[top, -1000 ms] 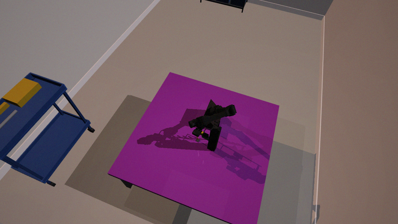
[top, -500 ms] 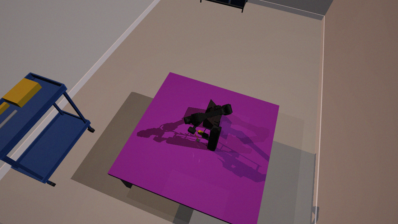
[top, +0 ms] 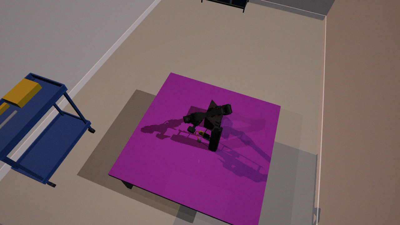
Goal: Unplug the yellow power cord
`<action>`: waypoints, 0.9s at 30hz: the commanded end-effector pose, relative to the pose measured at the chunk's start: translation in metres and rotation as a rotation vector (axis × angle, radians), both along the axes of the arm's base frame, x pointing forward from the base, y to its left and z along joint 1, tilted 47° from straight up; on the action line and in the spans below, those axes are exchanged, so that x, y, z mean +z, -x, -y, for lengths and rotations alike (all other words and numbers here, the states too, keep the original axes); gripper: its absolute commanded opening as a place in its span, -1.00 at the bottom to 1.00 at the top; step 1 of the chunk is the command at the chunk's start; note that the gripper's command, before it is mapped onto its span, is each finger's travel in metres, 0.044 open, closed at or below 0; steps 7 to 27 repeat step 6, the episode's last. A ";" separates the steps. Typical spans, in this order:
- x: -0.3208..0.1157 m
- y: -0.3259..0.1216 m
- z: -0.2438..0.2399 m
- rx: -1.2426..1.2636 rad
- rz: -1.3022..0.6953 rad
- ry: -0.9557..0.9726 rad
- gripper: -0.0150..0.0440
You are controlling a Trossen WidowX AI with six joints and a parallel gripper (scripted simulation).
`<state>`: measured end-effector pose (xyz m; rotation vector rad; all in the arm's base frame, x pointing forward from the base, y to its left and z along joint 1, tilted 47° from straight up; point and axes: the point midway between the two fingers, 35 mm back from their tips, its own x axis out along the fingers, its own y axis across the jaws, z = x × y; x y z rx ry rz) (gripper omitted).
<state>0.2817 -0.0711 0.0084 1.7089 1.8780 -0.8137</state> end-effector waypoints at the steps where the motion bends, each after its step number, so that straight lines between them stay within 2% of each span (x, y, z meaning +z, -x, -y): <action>1: 0.000 -0.001 0.001 0.006 0.005 0.005 1.00; 27: 0.000 -0.001 0.001 0.006 0.005 0.005 1.00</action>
